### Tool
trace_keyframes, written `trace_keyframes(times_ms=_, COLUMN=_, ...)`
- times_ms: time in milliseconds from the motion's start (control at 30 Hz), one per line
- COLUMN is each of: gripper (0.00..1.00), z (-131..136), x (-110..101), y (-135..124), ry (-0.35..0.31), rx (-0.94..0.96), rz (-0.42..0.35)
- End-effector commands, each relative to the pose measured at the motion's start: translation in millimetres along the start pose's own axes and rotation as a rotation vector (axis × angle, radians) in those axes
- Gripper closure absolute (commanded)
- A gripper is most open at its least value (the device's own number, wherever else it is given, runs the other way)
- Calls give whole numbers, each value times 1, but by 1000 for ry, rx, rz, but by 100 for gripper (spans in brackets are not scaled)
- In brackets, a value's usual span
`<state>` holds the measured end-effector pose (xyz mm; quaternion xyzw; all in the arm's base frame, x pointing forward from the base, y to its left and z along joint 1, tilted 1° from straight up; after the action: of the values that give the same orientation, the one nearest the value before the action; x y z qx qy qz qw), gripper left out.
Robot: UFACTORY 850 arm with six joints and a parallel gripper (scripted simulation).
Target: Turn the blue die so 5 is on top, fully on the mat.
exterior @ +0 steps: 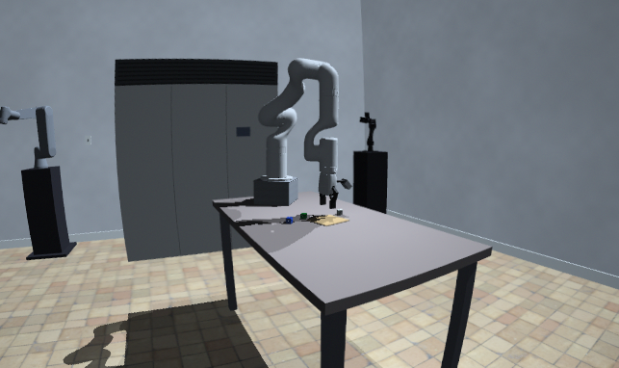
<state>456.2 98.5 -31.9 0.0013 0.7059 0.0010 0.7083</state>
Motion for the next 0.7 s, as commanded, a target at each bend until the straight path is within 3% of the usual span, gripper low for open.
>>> trace_keyframes(times_ms=0, gripper=0, z=1, x=0, y=6, ry=-10, rx=0, rz=15)
trace_keyframes(times_ms=667, gripper=0, z=1, x=-1, y=28, ry=-10, rx=0, rz=15)
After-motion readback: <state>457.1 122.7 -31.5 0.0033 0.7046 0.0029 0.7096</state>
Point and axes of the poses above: the point where the finger pads meet when closed, its own x axis out along the fingers, its own z axis across the jaws, y = z × x, the point moved 4 cm from there along -x, back along the fingers, and after that the axes turned 2 degrees about x, right-handed, at the moved point
